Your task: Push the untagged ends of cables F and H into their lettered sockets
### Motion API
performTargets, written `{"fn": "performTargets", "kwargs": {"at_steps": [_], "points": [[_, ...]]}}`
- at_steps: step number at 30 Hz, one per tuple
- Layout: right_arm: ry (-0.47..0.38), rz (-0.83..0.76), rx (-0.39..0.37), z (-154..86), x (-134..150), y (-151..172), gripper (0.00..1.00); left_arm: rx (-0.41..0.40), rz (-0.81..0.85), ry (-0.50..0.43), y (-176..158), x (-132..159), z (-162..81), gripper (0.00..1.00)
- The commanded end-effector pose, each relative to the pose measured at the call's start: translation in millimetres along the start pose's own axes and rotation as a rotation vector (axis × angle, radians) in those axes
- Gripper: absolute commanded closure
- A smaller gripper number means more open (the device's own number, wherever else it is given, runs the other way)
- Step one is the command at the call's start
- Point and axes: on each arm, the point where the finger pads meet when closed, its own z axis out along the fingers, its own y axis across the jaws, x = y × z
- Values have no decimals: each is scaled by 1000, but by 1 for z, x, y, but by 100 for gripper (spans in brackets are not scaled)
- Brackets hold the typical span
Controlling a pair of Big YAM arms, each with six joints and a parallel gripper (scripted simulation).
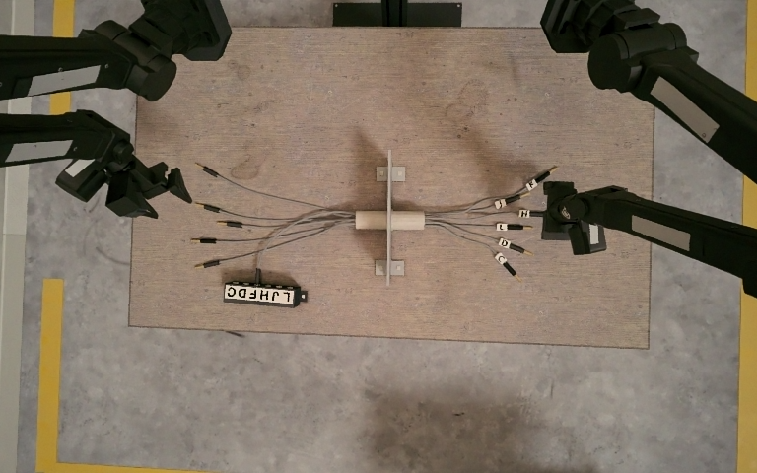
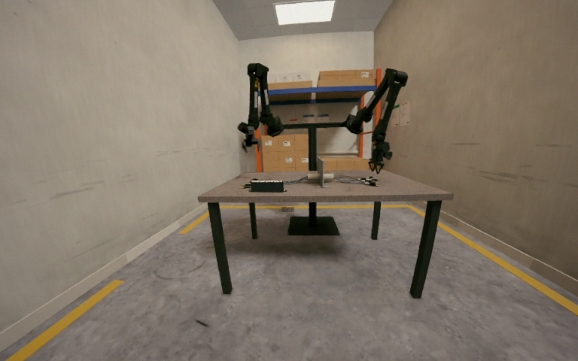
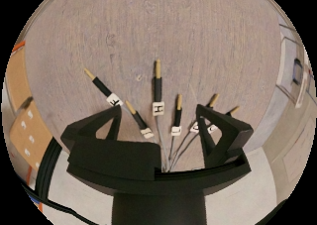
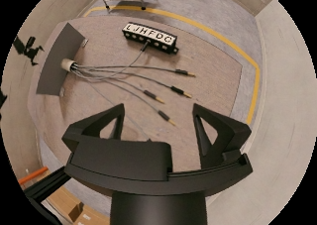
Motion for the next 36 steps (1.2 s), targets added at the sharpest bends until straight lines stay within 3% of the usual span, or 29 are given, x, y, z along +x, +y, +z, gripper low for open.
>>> {"fn": "performTargets", "kwargs": {"at_steps": [1,5,15,18,32,34,36], "points": [[-6,31,-14,3,-1,4,23,22,-10,9,-6,7,-2,0],[23,212,-19,12,3,2,65,82,61,10,-41,19,8,0],[138,659,22,50,20,-5,65,323,454,64,-145,102,10,0],[136,695,31,53,19,-7,65,340,488,61,-151,106,10,0],[295,1281,179,108,45,-1,65,733,1005,73,-249,273,-24,0],[295,1281,179,108,45,-1,65,733,1005,73,-249,273,-24,0],[309,1362,205,115,48,1,65,793,1082,56,-258,296,-33,0]]}}
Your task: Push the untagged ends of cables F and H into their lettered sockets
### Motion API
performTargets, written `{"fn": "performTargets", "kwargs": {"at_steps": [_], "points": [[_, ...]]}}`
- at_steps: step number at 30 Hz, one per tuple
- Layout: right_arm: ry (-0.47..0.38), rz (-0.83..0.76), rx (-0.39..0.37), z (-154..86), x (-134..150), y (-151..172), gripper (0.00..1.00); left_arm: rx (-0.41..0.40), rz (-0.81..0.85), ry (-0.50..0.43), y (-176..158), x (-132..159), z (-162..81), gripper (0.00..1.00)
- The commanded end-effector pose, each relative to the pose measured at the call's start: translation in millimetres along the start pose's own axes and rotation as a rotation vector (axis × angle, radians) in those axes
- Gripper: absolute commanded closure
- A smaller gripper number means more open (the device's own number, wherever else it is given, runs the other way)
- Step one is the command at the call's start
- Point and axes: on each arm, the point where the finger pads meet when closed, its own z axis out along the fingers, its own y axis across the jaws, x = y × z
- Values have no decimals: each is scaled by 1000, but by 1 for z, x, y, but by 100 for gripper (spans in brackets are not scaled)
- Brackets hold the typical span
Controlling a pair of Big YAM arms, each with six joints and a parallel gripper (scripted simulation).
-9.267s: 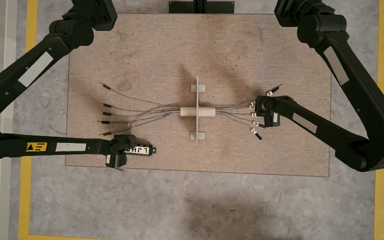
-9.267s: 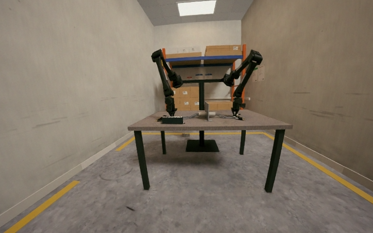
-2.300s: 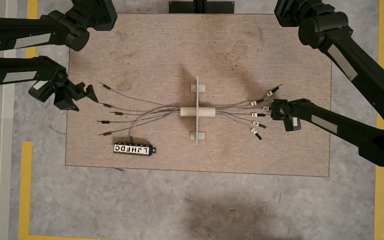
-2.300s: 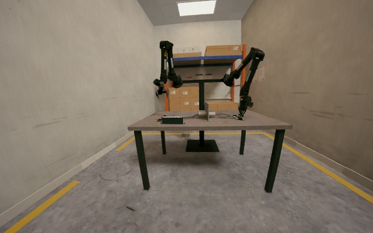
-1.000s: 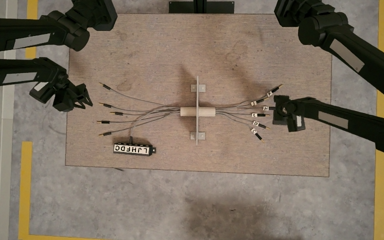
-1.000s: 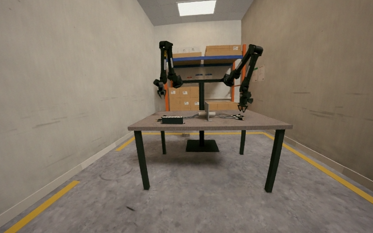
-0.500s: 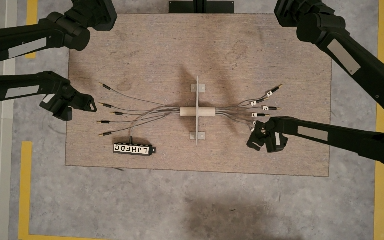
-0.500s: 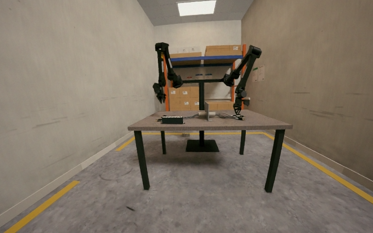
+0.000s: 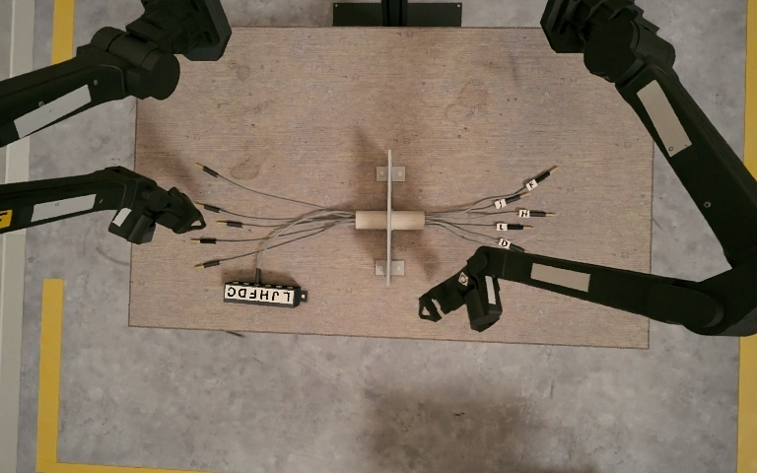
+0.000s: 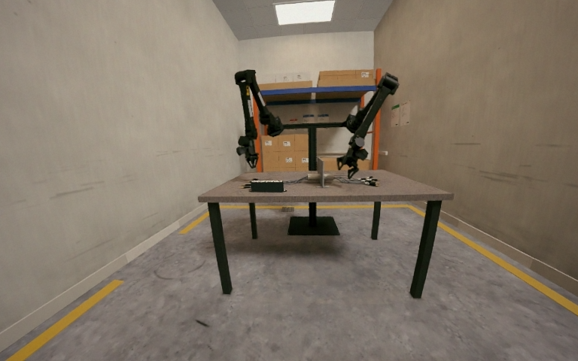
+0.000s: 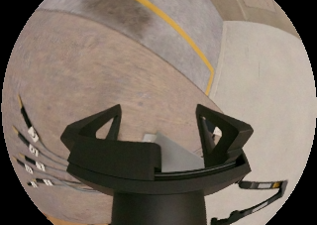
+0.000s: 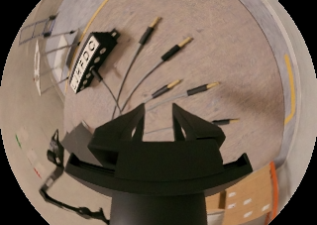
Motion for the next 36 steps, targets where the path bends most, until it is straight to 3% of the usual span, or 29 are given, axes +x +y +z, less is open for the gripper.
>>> {"fn": "performTargets", "kwargs": {"at_steps": [1,13,16,20,28,30,32,36], "points": [[36,224,32,15,10,1,65,77,203,-31,-35,6,17,0],[34,588,174,56,24,2,65,400,651,-205,-218,60,31,0],[32,625,183,58,26,3,65,403,695,-222,-216,65,34,0],[13,761,238,73,33,4,65,486,906,-216,-227,165,16,0],[-24,894,305,91,43,6,65,600,1227,-238,-218,305,-29,0],[-29,899,314,93,44,6,65,629,1291,-251,-215,333,-41,0],[-29,899,314,93,44,6,65,629,1291,-251,-215,333,-41,0],[-38,874,321,95,40,2,65,695,1391,-269,-210,385,-72,0]]}}
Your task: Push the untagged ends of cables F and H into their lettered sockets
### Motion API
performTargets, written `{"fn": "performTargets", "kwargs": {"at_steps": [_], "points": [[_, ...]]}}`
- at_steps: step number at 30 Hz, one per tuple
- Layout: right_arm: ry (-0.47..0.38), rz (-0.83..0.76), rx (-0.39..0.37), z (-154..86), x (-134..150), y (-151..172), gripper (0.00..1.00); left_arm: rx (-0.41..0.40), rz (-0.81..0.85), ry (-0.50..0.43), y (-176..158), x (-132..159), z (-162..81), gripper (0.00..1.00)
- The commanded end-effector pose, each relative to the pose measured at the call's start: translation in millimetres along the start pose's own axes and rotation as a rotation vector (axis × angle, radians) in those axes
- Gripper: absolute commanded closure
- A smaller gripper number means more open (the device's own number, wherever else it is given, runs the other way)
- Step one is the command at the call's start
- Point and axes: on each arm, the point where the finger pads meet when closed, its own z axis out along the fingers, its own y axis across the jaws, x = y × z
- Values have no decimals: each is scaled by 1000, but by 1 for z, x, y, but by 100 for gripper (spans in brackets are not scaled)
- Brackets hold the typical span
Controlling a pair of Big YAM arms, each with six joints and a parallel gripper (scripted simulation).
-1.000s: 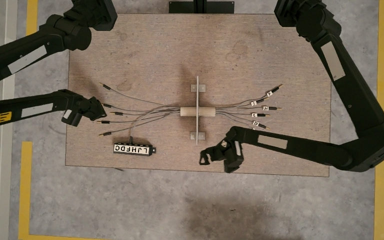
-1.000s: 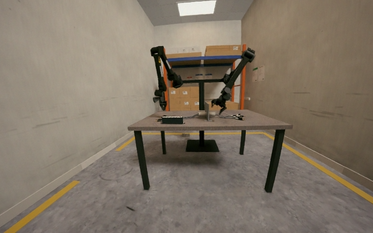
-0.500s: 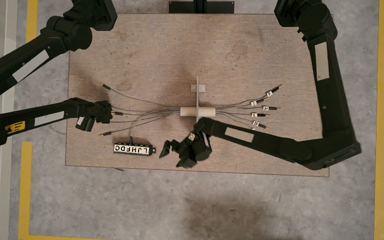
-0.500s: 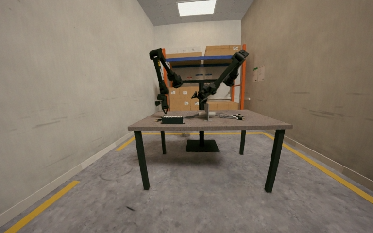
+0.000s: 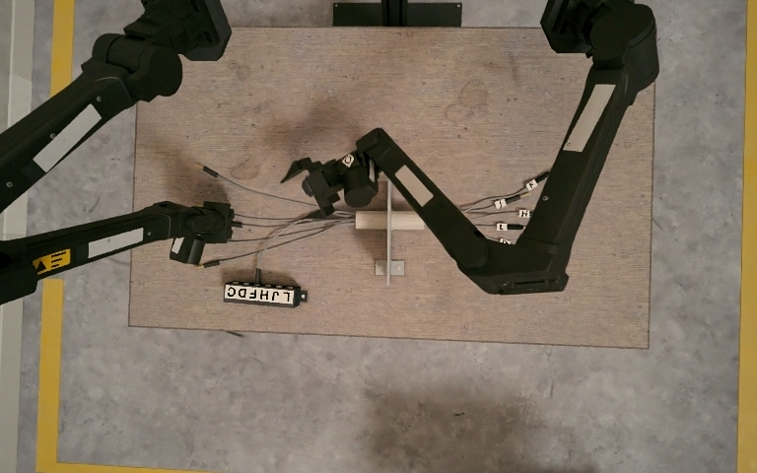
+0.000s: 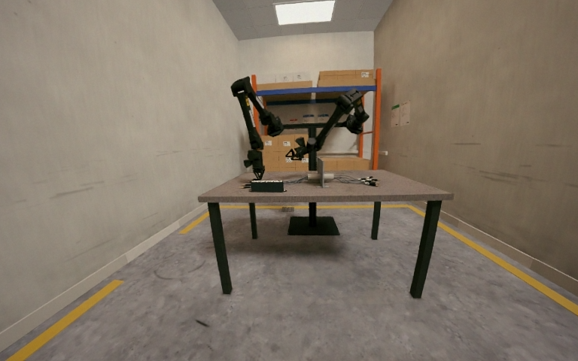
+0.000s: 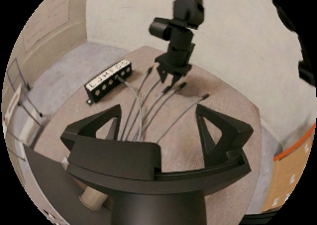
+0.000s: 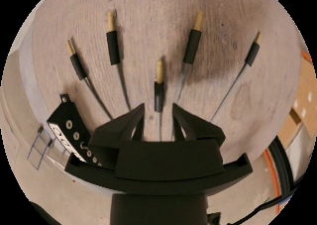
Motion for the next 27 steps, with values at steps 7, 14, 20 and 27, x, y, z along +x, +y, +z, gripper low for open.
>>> {"fn": "performTargets", "kwargs": {"at_steps": [7,14,20,27], "points": [[4,15,30,5,3,-9,65,23,187,-48,-45,5,-21,0],[4,15,30,5,3,-9,65,20,162,-52,-40,-1,-17,0],[-5,33,3,13,-2,-2,65,20,162,-52,-40,-1,-17,0],[-8,26,4,24,-5,-4,65,20,162,-52,-40,-1,-17,0]]}}
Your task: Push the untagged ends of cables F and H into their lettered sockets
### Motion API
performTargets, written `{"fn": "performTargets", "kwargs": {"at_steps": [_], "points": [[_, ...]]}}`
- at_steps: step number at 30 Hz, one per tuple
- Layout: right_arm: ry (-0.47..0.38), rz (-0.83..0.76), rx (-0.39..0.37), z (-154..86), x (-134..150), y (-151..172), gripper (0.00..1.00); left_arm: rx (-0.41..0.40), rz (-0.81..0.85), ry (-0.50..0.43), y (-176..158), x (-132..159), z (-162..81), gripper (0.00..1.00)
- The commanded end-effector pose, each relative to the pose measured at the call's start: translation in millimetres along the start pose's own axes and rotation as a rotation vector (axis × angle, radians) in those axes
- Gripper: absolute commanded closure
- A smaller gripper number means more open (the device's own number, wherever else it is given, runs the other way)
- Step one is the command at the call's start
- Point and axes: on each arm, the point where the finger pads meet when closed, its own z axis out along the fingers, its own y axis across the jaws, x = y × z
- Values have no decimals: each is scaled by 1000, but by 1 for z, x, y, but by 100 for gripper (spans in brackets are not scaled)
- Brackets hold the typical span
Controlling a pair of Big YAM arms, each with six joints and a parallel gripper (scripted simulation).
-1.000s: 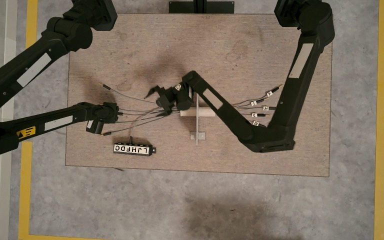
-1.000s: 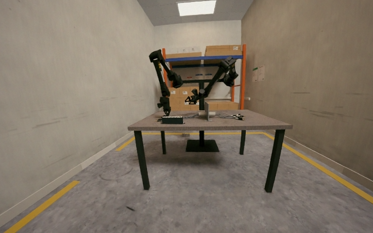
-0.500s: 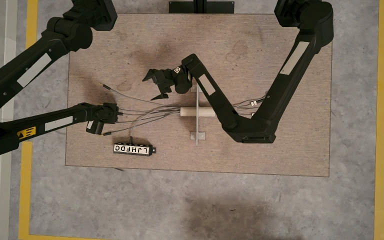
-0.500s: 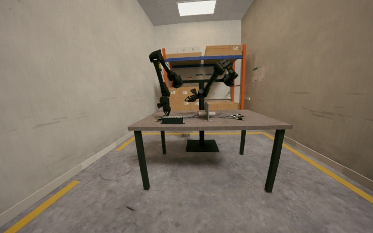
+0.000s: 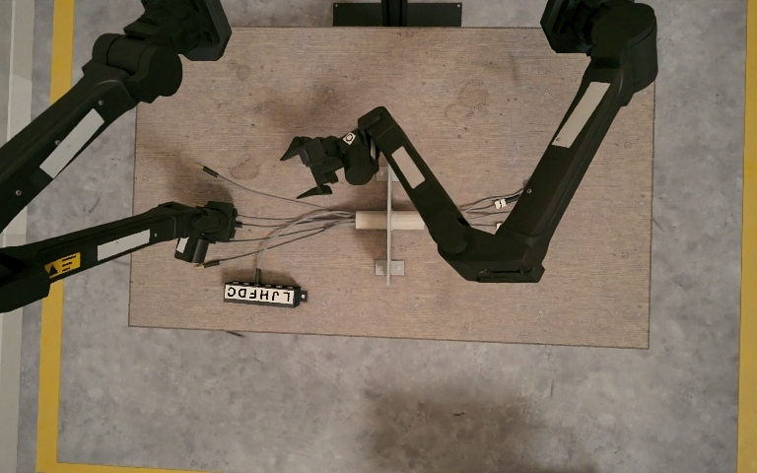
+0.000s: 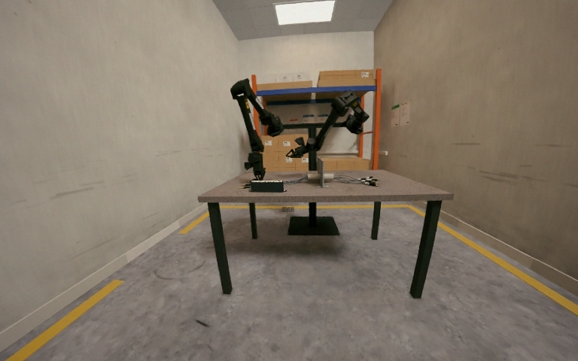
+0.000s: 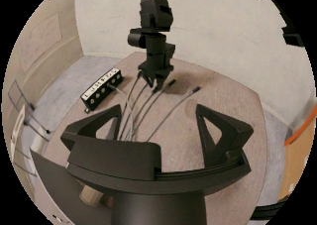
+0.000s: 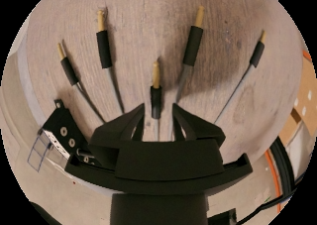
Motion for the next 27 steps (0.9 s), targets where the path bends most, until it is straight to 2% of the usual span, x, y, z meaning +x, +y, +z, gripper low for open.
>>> {"fn": "performTargets", "kwargs": {"at_steps": [1,9,10,12,13,15,16,20,27], "points": [[-8,16,-7,9,-6,0,65,-14,17,-17,6,-7,2,0],[-8,16,-7,15,-5,-1,65,-14,17,-17,6,-7,2,0],[-7,15,-1,14,-5,-4,74,-14,17,-17,6,-7,2,0],[-6,15,1,14,-4,-5,74,-14,17,-17,6,-7,2,0],[-6,15,1,14,-4,-5,78,-14,17,-17,6,-7,2,0],[-6,15,1,14,-4,-5,78,-14,17,-17,6,-7,2,0],[-6,15,1,14,-4,-5,82,-14,17,-17,6,-7,2,0],[-2,10,-9,9,-1,2,82,-14,17,-17,6,-7,2,0],[-4,12,2,13,-3,-2,92,-14,17,-17,6,-7,2,0]]}}
